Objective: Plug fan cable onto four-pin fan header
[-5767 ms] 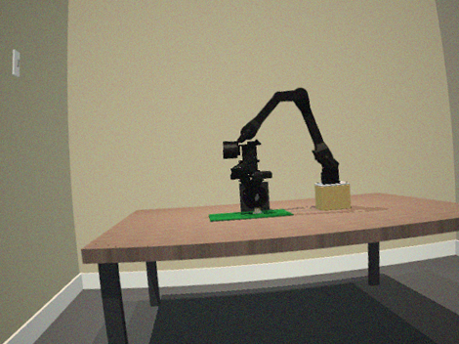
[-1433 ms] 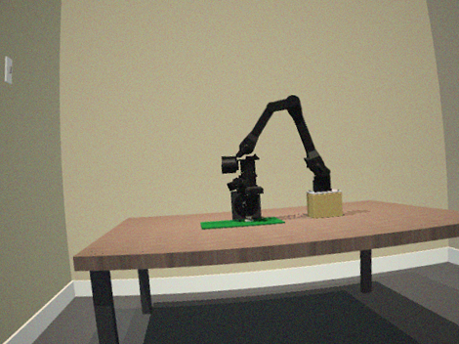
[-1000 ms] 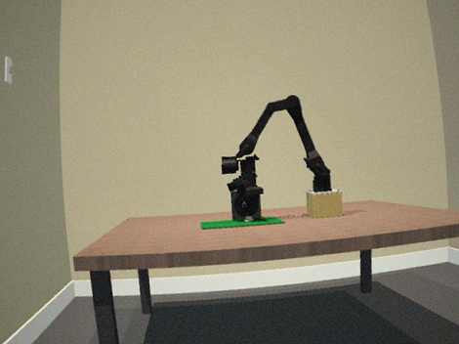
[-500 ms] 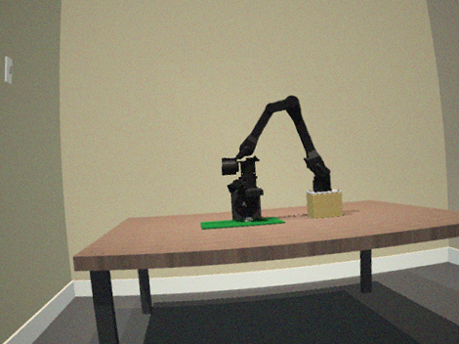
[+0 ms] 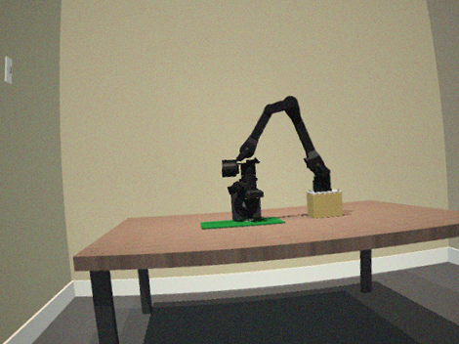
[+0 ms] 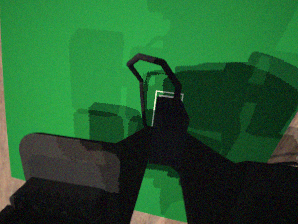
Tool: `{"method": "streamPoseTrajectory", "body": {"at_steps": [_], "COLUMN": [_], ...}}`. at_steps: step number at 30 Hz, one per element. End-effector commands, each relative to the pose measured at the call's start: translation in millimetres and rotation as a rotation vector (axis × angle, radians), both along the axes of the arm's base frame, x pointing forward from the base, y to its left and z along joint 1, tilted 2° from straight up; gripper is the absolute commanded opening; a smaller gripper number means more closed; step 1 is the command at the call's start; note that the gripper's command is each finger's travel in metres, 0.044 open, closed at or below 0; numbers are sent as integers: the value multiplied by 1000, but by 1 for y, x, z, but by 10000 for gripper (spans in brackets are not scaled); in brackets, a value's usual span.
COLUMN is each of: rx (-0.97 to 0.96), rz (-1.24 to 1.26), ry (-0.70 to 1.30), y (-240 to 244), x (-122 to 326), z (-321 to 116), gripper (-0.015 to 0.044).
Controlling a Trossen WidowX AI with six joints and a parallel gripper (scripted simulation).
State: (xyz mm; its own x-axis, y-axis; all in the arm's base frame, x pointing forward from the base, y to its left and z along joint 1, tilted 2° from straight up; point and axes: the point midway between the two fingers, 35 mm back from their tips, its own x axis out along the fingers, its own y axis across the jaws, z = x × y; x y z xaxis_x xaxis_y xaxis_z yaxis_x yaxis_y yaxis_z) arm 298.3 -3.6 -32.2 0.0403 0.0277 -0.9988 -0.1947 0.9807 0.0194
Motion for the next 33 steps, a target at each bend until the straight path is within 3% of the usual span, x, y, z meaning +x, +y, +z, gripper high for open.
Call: {"method": "streamPoseTrajectory", "body": {"at_steps": [1,4,14,17,21,28,33], "rx": [2,2,0,0,2,2,1], "rz": [-3,-3,0,0,-3,-3,-3], "ry": [2,2,0,0,2,2,7], "y": [0,0,0,0,-2,-2,-7], "x": [-1,-1,0,0,-1,-4,-56], "z": [-4,-6,-2,1,50,53,57], "gripper": [0,0,260,260,260,260,260]}}
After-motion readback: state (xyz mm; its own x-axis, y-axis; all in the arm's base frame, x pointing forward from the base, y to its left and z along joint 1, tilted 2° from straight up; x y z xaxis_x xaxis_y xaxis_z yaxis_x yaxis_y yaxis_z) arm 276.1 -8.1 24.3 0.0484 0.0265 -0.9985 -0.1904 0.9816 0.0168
